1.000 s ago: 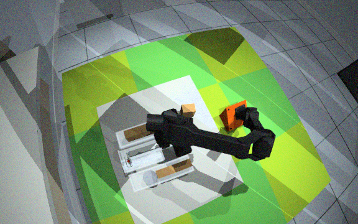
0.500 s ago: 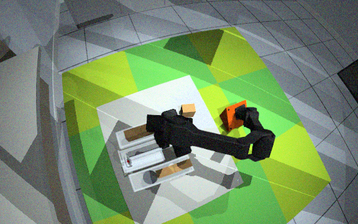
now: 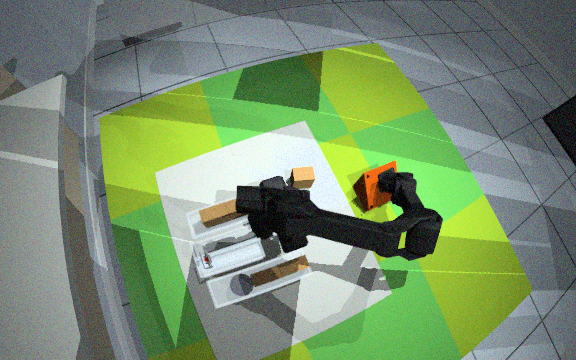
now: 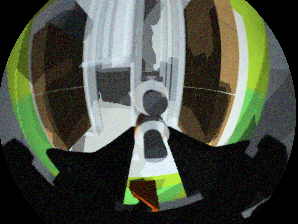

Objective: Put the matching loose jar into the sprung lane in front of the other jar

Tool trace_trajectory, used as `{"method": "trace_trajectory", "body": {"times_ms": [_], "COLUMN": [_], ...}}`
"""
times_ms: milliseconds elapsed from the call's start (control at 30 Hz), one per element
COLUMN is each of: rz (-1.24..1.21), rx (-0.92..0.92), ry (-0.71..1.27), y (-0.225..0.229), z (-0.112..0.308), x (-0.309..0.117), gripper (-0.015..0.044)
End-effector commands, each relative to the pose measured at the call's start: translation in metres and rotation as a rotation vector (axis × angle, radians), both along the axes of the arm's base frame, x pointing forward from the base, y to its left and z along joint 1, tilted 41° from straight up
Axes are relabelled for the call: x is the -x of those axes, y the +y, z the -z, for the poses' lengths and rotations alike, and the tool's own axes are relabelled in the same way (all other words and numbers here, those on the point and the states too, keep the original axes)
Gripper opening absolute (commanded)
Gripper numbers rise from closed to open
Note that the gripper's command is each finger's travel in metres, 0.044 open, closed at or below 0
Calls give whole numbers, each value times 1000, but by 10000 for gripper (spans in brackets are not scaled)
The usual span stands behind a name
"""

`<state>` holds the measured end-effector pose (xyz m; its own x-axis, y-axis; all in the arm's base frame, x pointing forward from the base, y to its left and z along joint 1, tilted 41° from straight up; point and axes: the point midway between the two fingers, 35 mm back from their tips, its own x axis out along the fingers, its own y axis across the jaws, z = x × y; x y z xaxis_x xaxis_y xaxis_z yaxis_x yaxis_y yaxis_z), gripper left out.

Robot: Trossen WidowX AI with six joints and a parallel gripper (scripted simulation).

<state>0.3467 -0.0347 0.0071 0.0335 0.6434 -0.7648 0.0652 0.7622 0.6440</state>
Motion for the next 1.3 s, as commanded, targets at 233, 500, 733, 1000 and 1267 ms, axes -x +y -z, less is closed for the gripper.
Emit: {"method": "trace_trajectory", "body": {"times_ms": [233,500,733,1000,1267], "rz": [2,1,1,1,1], "rx": [-6,-6,-6,-6,-6], "ry": [-21,-21,-21,-21,-21], "y": [4,6,8,10,11], "z": [2,4,6,8,10], "x": [-5,-4,-4,-4,-3], "gripper": [0,0,0,0,0]}}
